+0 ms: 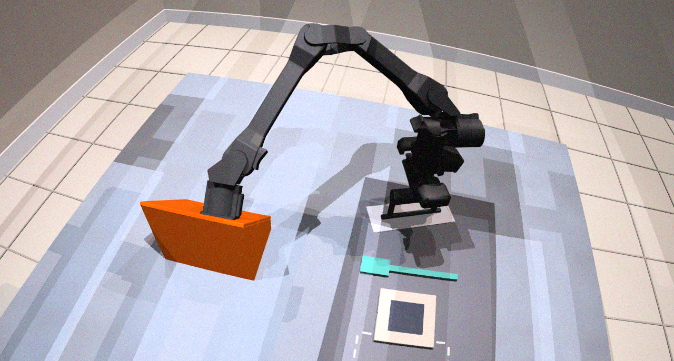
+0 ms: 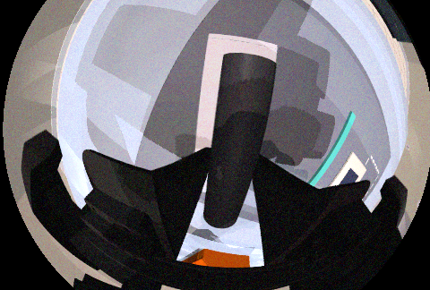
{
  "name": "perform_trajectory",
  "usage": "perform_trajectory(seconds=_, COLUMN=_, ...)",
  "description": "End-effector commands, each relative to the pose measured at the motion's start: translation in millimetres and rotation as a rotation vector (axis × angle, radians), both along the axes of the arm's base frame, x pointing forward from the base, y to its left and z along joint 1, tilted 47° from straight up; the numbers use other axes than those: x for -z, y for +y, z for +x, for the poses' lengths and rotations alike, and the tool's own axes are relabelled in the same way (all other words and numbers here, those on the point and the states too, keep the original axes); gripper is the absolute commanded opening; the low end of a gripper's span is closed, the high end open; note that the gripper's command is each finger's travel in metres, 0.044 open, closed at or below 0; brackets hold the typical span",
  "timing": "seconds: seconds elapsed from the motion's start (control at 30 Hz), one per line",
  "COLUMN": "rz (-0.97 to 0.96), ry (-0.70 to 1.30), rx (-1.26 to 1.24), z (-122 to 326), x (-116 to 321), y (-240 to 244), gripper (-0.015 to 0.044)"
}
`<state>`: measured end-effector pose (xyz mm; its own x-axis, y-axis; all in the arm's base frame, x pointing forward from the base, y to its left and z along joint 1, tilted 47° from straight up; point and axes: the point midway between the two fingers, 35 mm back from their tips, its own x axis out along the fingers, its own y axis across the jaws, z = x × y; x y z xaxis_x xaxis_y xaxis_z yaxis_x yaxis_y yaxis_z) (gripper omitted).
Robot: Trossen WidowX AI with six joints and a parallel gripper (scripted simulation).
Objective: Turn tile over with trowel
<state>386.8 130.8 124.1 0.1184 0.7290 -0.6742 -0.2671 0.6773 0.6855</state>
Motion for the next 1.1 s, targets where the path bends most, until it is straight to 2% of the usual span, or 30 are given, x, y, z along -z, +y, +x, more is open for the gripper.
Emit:
perform_trajectory(seconds=0.0, rz=0.009, ry=0.06, rx=0.049, z=-0.8, x=0.6, y=2.3, gripper=0.013)
perform_trajectory(seconds=1.07, rz=0.119, ry=0.745, rx=0.681, z=-0.9, x=0.5, y=2.4, gripper=0.013)
